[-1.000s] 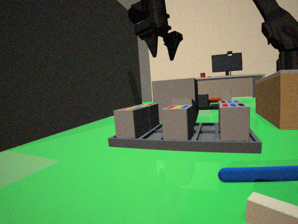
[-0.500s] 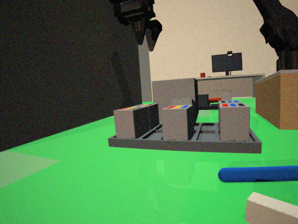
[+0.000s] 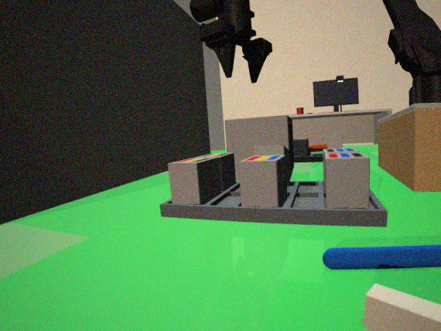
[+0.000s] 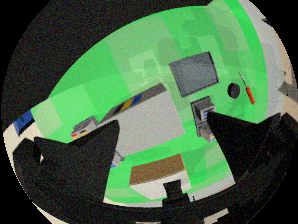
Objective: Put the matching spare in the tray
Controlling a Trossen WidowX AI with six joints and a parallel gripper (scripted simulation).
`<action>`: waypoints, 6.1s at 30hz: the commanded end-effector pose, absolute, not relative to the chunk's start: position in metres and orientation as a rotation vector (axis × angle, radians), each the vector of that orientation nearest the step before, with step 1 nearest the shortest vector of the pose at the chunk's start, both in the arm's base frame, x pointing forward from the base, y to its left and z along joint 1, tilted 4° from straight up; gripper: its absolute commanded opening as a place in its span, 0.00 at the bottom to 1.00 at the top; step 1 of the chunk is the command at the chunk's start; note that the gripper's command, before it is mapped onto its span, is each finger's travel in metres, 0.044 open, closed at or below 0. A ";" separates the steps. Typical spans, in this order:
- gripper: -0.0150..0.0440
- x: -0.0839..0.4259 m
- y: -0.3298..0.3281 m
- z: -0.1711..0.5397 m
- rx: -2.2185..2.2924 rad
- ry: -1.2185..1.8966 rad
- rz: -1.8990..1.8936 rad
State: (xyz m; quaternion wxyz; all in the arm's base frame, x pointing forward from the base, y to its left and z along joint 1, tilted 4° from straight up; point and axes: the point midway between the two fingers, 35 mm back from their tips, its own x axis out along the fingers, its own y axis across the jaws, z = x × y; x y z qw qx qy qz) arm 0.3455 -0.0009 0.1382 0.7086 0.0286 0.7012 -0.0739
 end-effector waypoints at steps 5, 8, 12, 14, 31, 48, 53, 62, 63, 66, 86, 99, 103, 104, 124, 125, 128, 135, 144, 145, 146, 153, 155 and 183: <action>1.00 0.265 -0.106 0.122 0.614 1.428 -0.719; 1.00 0.227 -0.131 0.111 0.816 1.342 -0.923; 1.00 0.185 -0.148 0.097 1.028 1.225 -1.137; 1.00 0.183 -0.148 0.096 1.037 1.219 -1.147; 0.76 0.181 -0.151 0.056 1.037 1.219 -1.147; 0.76 0.184 -0.155 0.031 1.037 1.219 -1.148; 0.76 0.184 -0.156 0.023 1.037 1.219 -1.148; 0.76 0.184 -0.157 0.008 1.037 1.219 -1.148; 0.76 0.184 -0.157 0.006 1.037 1.219 -1.148; 0.76 0.184 -0.157 0.001 1.037 1.219 -1.148; 0.76 0.181 -0.157 -0.024 1.037 1.220 -1.148; 0.67 0.181 -0.158 -0.023 1.040 1.215 -1.149; 0.53 0.181 -0.158 -0.023 1.040 1.215 -1.149; 0.52 0.181 -0.158 -0.023 1.040 1.215 -1.149; 0.25 0.183 -0.158 -0.014 1.040 1.216 -1.149; 0.25 0.183 -0.158 -0.007 1.039 1.216 -1.149; 0.25 0.184 -0.157 0.012 1.039 1.217 -1.148; 0.25 0.182 -0.151 0.055 1.037 1.219 -1.147; 0.25 0.181 -0.151 0.056 1.037 1.219 -1.147; 0.25 0.181 -0.151 0.056 1.037 1.219 -1.147; 0.25 0.181 -0.149 0.054 1.040 1.231 -1.142; 0.25 0.184 -0.149 0.088 1.039 1.226 -1.145; 0.25 0.184 -0.149 0.099 1.039 1.224 -1.145; 0.25 0.268 -0.144 0.136 1.031 1.215 -1.127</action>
